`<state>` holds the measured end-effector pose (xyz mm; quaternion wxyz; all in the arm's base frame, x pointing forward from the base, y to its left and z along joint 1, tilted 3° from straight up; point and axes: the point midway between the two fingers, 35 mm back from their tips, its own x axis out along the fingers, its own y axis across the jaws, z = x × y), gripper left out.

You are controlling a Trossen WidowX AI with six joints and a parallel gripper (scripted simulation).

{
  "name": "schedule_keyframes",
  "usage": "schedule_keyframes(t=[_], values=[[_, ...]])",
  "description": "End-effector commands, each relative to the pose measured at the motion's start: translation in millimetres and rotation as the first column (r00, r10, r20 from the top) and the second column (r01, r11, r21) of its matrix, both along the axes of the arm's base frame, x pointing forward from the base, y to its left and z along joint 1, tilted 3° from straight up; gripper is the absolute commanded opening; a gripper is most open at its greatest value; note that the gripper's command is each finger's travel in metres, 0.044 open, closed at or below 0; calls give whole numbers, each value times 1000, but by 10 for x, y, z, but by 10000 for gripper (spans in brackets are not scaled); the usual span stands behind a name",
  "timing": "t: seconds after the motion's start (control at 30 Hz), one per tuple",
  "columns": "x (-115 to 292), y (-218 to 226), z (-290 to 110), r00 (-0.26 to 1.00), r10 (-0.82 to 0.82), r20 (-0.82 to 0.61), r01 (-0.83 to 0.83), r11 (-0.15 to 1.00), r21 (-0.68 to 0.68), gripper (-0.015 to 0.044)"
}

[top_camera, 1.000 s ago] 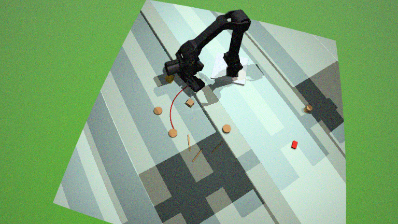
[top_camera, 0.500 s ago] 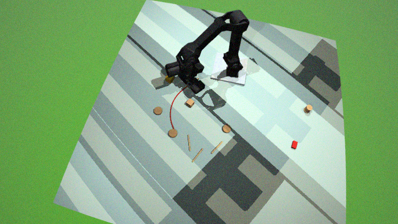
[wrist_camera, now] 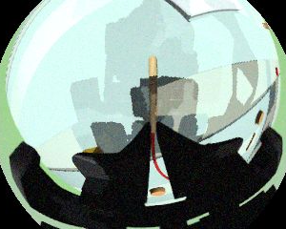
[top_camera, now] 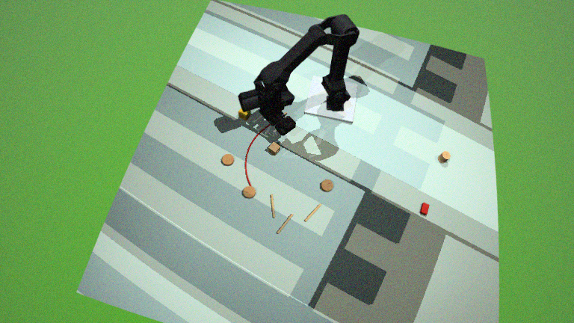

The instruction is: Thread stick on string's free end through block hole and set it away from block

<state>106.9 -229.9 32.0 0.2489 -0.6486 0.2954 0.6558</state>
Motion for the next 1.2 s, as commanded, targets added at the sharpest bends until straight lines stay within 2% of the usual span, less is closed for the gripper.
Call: schedule_keyframes(t=[0.0,1.17], values=[[0,0,1,1000,0,0,0,1000,0,0],[25,4,387,1000,0,0,0,1000,0,0]])
